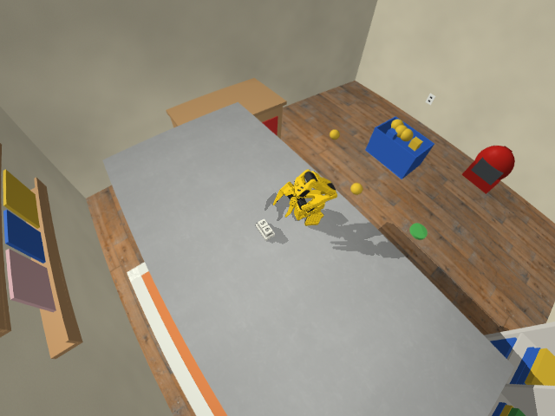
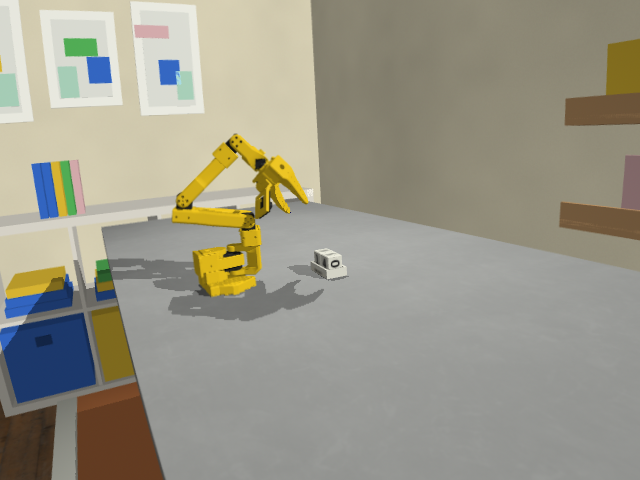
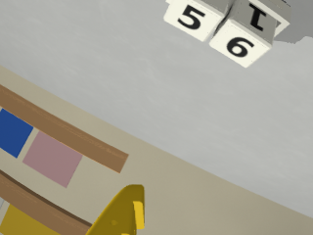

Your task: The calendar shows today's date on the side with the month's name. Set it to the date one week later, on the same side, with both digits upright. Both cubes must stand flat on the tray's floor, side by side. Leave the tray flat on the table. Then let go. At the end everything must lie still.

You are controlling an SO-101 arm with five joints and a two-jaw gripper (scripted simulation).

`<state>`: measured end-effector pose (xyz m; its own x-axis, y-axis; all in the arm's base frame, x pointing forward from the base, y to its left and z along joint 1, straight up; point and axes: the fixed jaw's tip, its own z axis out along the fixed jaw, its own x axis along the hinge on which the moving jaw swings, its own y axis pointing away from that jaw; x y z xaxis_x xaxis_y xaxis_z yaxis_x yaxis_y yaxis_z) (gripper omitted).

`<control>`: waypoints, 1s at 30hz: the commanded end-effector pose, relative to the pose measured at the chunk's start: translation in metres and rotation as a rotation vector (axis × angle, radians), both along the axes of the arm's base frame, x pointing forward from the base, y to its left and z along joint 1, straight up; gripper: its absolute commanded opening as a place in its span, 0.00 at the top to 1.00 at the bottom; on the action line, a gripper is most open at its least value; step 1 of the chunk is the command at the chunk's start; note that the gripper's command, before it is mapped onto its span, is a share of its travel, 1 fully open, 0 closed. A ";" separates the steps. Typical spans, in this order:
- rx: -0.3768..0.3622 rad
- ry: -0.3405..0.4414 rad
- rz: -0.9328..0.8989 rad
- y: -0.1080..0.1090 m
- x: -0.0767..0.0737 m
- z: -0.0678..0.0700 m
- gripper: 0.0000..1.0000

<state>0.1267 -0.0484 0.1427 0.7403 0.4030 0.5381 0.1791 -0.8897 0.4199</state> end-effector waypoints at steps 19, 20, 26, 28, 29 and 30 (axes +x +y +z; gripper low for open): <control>0.196 -0.038 -0.234 -0.004 0.002 0.002 0.65; 0.197 -0.038 -0.234 -0.005 0.002 0.002 0.65; 0.197 -0.035 -0.234 -0.006 0.003 0.002 0.65; 0.196 -0.035 -0.235 -0.007 0.003 0.002 0.65; 0.196 -0.034 -0.235 -0.007 0.004 0.001 0.65; 0.196 -0.034 -0.235 -0.007 0.004 0.001 0.65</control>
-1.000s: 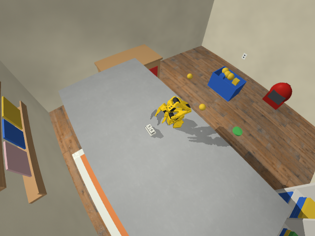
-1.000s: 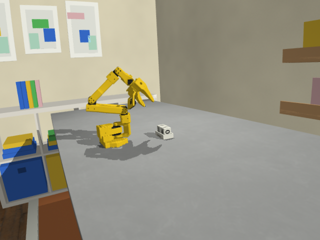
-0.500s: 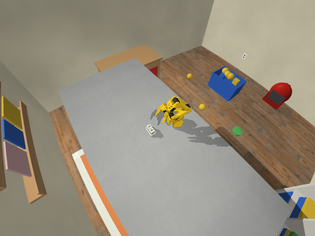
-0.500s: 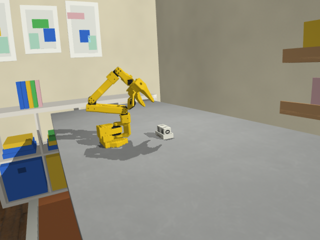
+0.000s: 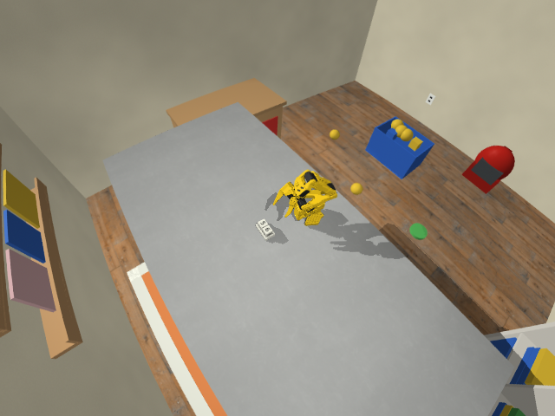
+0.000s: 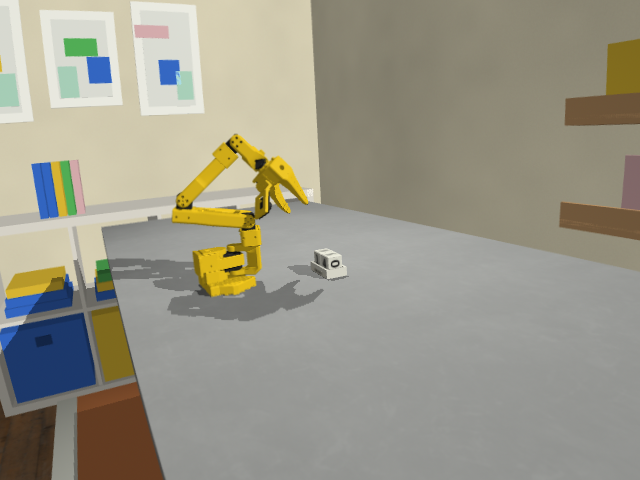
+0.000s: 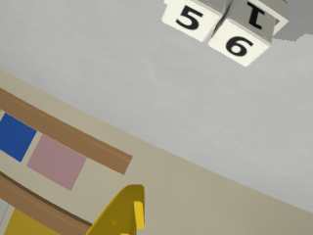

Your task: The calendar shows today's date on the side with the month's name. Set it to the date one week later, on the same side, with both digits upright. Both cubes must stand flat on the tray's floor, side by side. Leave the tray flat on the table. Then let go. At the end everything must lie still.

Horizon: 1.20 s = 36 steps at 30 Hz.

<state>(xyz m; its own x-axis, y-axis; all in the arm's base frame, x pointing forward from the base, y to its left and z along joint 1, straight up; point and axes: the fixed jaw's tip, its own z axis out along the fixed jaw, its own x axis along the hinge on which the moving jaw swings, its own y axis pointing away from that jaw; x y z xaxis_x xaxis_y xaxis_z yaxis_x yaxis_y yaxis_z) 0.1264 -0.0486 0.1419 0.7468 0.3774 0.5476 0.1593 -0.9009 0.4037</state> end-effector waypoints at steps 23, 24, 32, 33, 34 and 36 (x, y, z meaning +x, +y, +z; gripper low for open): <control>0.202 -0.039 -0.263 -0.012 0.015 -0.002 0.65; 0.213 -0.041 -0.278 -0.013 0.015 -0.003 0.65; 0.302 -0.063 -0.397 -0.013 0.018 -0.004 0.65; 0.314 -0.065 -0.412 -0.014 0.019 -0.004 0.65; 0.325 -0.067 -0.426 -0.014 0.019 -0.005 0.65; 0.347 -0.072 -0.455 -0.014 0.020 -0.005 0.65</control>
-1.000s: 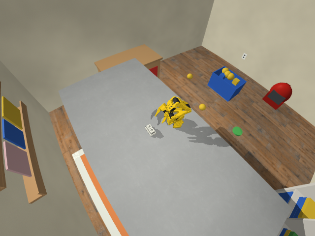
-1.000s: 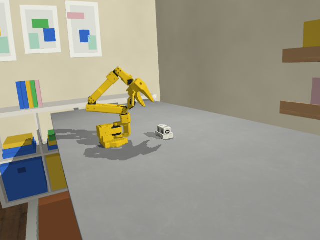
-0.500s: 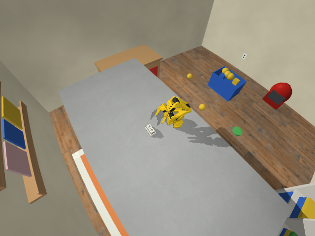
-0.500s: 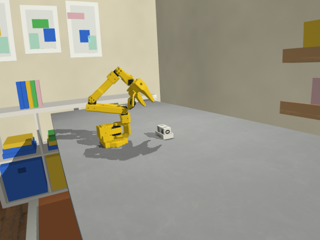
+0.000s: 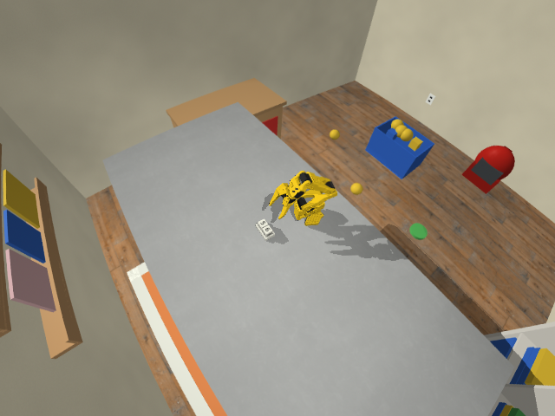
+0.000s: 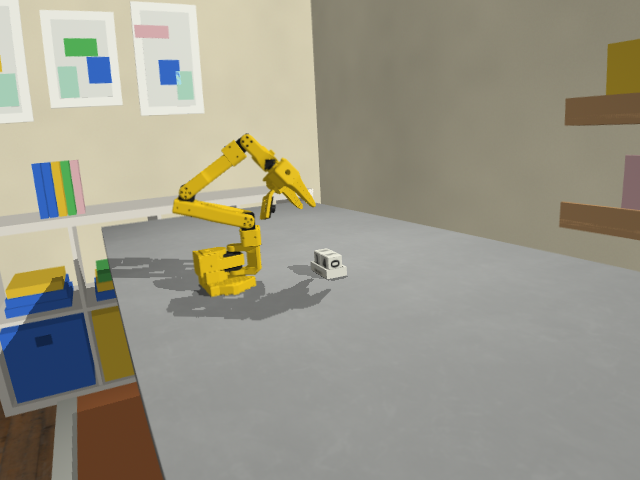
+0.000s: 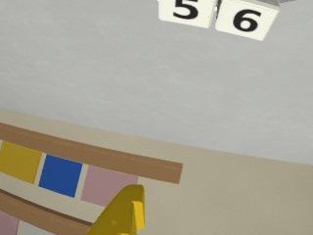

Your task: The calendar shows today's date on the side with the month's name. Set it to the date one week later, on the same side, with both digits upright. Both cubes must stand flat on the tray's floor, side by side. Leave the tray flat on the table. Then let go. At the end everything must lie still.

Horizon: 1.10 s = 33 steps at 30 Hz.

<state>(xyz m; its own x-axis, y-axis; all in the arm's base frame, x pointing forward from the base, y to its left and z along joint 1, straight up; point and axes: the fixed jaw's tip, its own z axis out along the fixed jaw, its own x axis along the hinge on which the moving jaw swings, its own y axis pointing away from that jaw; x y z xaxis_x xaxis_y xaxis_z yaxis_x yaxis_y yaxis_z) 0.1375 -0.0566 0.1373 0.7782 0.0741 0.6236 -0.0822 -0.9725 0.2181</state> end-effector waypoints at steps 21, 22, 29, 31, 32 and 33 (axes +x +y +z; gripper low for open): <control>0.388 -0.048 -0.508 -0.007 0.013 -0.002 0.65; 0.399 -0.049 -0.522 -0.007 0.013 -0.002 0.65; 0.474 -0.059 -0.624 -0.007 0.013 -0.003 0.65; 0.493 -0.060 -0.654 -0.007 0.013 -0.005 0.65; 0.503 -0.059 -0.670 -0.007 0.013 -0.006 0.65; 0.511 -0.057 -0.686 -0.007 0.013 -0.008 0.65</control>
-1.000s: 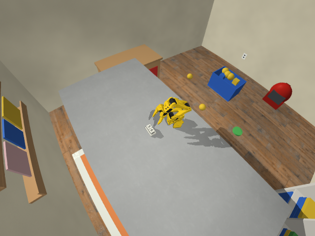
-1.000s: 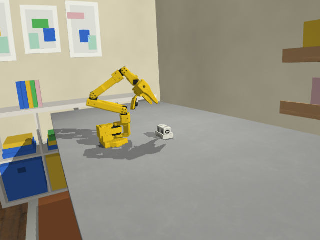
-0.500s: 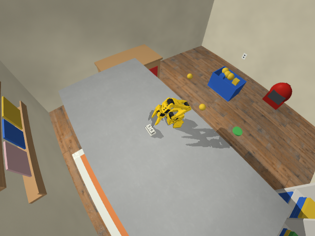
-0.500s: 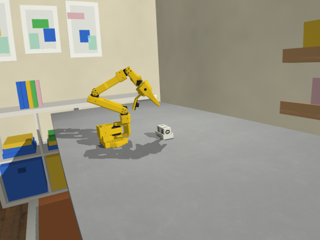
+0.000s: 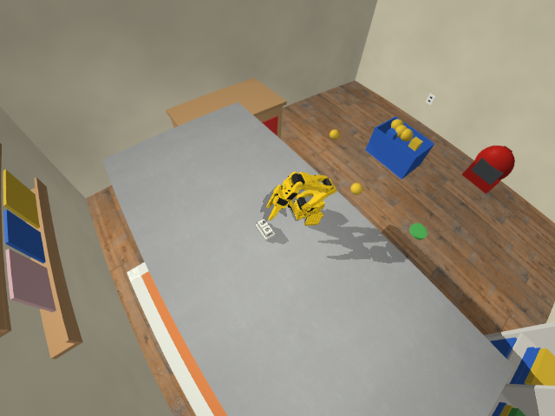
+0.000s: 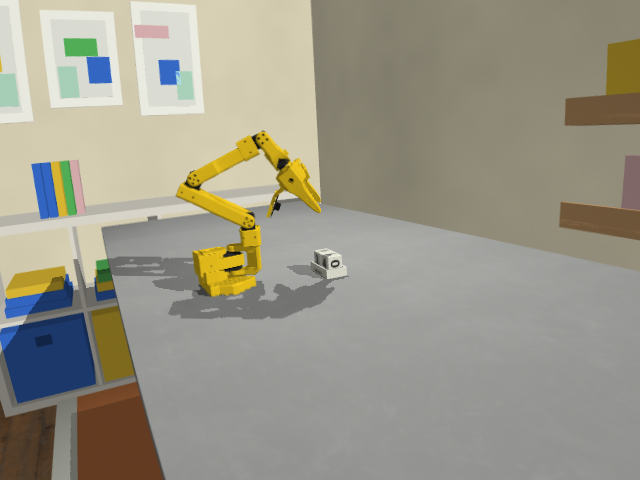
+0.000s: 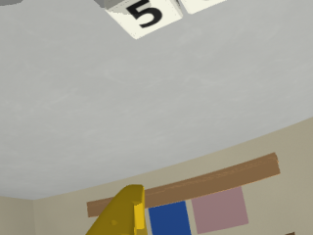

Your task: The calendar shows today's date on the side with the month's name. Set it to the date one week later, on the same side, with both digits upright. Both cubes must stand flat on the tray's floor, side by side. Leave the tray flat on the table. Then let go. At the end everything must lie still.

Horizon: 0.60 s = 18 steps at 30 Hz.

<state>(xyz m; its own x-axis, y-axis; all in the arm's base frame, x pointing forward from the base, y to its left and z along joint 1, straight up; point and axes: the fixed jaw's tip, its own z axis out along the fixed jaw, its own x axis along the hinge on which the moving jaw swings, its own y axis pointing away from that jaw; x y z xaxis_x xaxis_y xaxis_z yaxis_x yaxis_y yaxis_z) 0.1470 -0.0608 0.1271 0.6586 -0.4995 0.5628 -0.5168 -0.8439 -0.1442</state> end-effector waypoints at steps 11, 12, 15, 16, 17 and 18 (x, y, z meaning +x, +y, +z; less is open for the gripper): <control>0.234 0.060 -0.395 -0.002 0.002 -0.029 0.65; 0.243 0.074 -0.410 -0.002 0.002 -0.033 0.65; 0.269 0.116 -0.456 -0.001 -0.001 -0.044 0.65; 0.277 0.130 -0.471 -0.001 -0.002 -0.047 0.65; 0.286 0.143 -0.487 -0.001 -0.002 -0.050 0.65; 0.295 0.157 -0.503 0.000 -0.003 -0.052 0.65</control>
